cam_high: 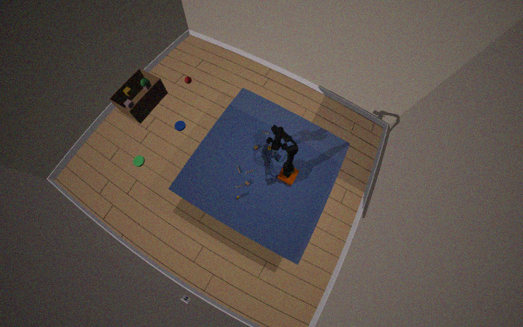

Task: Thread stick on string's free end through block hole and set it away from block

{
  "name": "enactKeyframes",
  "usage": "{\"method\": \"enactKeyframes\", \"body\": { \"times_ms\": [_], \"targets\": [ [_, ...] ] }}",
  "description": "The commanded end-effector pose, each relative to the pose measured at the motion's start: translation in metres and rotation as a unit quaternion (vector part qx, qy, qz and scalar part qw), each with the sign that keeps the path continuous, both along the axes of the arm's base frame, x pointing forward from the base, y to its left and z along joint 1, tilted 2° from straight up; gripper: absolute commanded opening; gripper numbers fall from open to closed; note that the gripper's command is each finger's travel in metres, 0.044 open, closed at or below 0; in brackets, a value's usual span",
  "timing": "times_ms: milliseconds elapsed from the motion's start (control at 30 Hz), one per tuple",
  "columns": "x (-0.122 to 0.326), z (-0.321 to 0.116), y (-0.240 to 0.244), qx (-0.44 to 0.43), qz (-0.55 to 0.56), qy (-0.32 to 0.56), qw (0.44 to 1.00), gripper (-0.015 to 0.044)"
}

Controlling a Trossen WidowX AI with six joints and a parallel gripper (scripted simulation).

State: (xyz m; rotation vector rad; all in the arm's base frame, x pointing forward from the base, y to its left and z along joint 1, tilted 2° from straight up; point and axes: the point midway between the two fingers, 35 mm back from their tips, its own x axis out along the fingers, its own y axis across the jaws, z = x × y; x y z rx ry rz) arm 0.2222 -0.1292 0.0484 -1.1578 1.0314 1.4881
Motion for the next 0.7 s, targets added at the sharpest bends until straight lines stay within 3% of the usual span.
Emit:
{"method": "enactKeyframes", "body": {
  "times_ms": [0, 667],
  "targets": [
    [-0.005, 0.000, -0.003, 0.011, 0.025, -0.004, 1.000, 0.0000],
    [-0.027, 0.001, -0.020, 0.049, 0.143, -0.034, 0.988, 0.0000]
  ]
}}
